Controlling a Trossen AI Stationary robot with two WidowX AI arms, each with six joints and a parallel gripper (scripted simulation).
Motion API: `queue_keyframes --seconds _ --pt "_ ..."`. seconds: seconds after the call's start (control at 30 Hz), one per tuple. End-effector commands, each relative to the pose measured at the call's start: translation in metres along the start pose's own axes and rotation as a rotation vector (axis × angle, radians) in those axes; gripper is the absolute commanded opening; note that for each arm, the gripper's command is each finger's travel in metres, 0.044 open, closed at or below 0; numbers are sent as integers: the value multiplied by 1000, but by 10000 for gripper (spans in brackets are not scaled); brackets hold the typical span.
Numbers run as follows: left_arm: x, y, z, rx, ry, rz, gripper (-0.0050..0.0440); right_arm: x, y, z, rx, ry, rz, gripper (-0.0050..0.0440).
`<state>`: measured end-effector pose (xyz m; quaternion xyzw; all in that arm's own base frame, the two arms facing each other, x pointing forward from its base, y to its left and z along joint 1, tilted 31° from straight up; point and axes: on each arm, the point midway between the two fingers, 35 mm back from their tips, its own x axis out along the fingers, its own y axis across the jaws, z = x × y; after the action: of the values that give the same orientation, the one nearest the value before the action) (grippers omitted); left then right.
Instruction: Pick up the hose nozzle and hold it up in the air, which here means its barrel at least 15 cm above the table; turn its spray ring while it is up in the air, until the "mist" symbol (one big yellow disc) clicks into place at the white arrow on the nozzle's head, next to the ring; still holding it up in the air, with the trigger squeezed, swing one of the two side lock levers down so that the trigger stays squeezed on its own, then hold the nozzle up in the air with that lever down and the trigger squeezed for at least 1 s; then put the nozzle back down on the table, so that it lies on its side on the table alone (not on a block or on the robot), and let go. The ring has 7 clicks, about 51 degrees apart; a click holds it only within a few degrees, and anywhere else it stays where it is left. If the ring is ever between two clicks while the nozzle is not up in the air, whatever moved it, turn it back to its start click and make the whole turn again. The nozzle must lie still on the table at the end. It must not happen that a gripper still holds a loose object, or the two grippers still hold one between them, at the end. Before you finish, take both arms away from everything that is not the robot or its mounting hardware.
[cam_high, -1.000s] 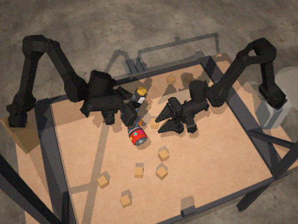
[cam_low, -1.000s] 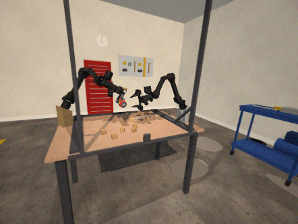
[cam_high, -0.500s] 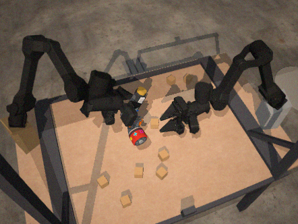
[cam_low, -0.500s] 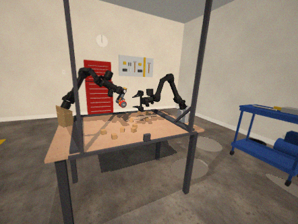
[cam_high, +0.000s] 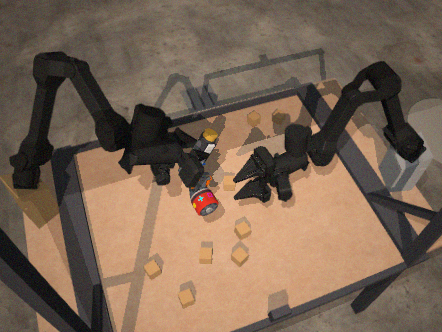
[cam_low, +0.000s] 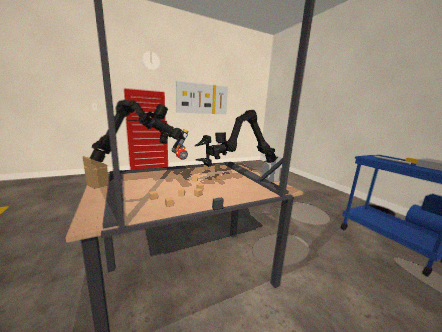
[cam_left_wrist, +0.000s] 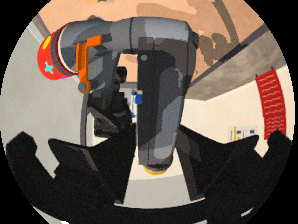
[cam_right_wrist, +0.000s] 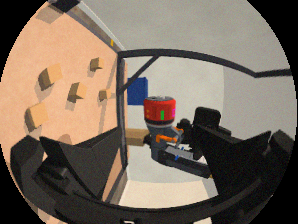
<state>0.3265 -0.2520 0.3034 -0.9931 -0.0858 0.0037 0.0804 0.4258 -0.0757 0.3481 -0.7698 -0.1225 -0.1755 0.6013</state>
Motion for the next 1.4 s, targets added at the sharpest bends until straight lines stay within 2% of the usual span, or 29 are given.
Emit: queue_keyframes --seconds 0.0,1.37 --pt "-4 -3 -14 -44 19 8 165 9 -14 -2 -8 7 -31 407" --pt "-4 -3 -14 -44 19 8 165 68 -19 -3 -11 12 -39 407"
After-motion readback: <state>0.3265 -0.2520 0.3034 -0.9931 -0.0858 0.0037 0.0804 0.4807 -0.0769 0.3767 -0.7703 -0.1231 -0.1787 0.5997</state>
